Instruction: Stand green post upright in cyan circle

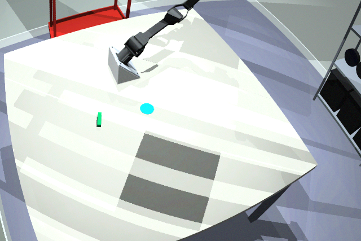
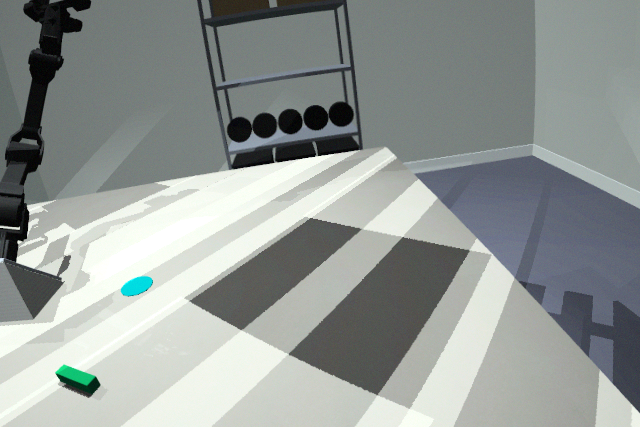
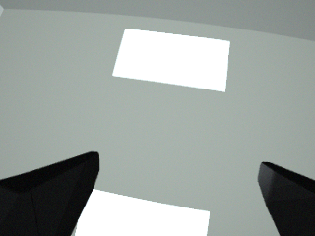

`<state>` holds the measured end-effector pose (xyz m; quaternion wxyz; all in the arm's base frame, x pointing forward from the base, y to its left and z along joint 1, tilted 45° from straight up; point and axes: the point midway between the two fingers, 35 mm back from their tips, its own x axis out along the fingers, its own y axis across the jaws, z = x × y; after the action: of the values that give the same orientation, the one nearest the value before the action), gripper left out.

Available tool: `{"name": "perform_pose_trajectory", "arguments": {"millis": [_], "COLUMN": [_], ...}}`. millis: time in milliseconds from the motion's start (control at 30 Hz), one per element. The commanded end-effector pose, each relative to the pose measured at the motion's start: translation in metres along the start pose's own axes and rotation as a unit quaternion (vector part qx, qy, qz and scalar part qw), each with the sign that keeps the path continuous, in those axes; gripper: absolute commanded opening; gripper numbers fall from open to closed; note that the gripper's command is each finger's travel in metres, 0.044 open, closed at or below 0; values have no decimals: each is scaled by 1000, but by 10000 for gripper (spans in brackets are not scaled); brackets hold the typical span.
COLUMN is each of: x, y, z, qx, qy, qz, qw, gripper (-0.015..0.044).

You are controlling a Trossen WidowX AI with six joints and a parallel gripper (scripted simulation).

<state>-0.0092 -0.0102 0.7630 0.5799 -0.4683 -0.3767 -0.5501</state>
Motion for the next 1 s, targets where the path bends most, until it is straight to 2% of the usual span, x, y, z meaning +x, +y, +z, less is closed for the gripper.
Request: {"name": "perform_pose_trajectory", "arguments": {"millis": [0,167,200,633,967], "x": [0,7,7,3,-18], "y": [1,35,43,136,204], "z": [-1,-34,-42,-143,-215], "qx": [0,-2,-2,0,6], "qy": [1,36,44,151,229], "qz": [2,44,54,175,261], "qw": [1000,998,998,973,938], "gripper": [374,242,233,233,233]}}
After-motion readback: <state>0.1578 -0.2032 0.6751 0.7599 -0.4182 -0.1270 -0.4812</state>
